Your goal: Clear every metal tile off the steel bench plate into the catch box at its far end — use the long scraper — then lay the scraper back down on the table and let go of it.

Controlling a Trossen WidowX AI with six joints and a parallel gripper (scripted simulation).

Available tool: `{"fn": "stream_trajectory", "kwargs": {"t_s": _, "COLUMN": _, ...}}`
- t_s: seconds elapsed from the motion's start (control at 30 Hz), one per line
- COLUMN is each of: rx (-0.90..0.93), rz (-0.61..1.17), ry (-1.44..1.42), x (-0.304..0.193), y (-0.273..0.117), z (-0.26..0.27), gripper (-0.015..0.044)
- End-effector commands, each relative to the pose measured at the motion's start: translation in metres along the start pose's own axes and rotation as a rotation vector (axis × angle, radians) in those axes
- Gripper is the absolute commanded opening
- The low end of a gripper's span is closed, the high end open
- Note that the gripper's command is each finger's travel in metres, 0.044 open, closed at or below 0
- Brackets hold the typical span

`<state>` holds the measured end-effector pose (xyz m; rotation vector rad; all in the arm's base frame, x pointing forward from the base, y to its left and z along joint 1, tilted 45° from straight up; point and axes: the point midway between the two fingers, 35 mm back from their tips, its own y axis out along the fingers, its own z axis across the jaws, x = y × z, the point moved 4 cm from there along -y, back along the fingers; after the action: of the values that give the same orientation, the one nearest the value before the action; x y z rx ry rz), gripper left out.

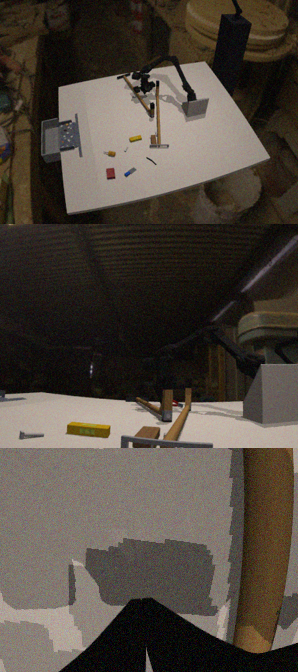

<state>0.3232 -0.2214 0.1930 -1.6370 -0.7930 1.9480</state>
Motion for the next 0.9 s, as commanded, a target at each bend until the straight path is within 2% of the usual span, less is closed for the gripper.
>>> {"fn": "stream_trajectory", "kwargs": {"t_s": 0.0, "rx": -0.002, "rz": -0.001, "ry": -0.006, "x": 0.001, "y": 0.009, "z": 0.002, "gripper": 0.0}}
{"fn": "stream_trajectory", "kwargs": {"t_s": 0.87, "rx": -0.003, "rz": -0.002, "ry": -0.005, "x": -0.004, "y": 0.011, "z": -0.019, "gripper": 0.0}}
